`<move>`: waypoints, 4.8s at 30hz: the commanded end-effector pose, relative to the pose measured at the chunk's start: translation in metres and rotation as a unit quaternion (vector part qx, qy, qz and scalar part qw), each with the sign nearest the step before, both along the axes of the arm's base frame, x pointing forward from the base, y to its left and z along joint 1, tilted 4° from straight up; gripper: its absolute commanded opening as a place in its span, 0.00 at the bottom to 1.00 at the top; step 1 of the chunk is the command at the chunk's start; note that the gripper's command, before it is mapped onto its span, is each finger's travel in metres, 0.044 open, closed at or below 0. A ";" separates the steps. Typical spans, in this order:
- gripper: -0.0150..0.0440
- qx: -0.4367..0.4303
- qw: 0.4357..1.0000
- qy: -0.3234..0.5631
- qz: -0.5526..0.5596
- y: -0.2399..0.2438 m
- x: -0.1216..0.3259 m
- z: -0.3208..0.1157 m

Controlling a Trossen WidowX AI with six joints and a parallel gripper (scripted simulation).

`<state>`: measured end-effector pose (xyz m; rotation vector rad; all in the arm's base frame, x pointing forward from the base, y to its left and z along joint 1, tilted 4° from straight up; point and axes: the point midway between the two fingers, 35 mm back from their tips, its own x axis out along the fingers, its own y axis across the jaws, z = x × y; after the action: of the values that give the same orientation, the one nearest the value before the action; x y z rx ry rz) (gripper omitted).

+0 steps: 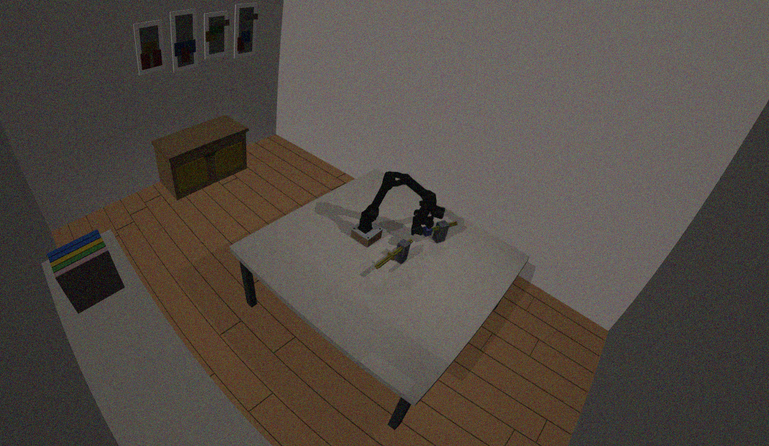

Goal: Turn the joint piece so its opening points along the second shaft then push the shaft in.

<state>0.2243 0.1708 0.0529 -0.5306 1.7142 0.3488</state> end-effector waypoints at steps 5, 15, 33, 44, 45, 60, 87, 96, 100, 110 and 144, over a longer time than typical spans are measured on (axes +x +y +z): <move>0.56 0.001 1.000 0.000 0.002 0.000 0.000 0.000; 0.41 0.000 1.000 0.000 0.000 0.000 0.000 0.000; 0.25 0.017 0.997 -0.023 0.069 -0.006 0.003 -0.003; 0.25 0.041 0.987 -0.047 0.149 -0.012 0.007 -0.006; 0.25 0.044 0.985 -0.049 0.157 -0.013 0.008 -0.006; 0.25 0.084 0.957 -0.074 0.266 -0.020 0.016 -0.011; 0.25 0.174 0.872 -0.095 0.447 -0.026 0.034 -0.019; 0.25 0.181 0.864 -0.096 0.460 -0.026 0.035 -0.020; 0.25 0.183 0.863 -0.096 0.462 -0.026 0.035 -0.020; 0.25 0.184 0.862 -0.096 0.462 -0.026 0.035 -0.020; 1.00 0.184 0.864 -0.095 0.460 -0.026 0.035 -0.020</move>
<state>0.2595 0.1446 0.0327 -1.0375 1.0552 1.2334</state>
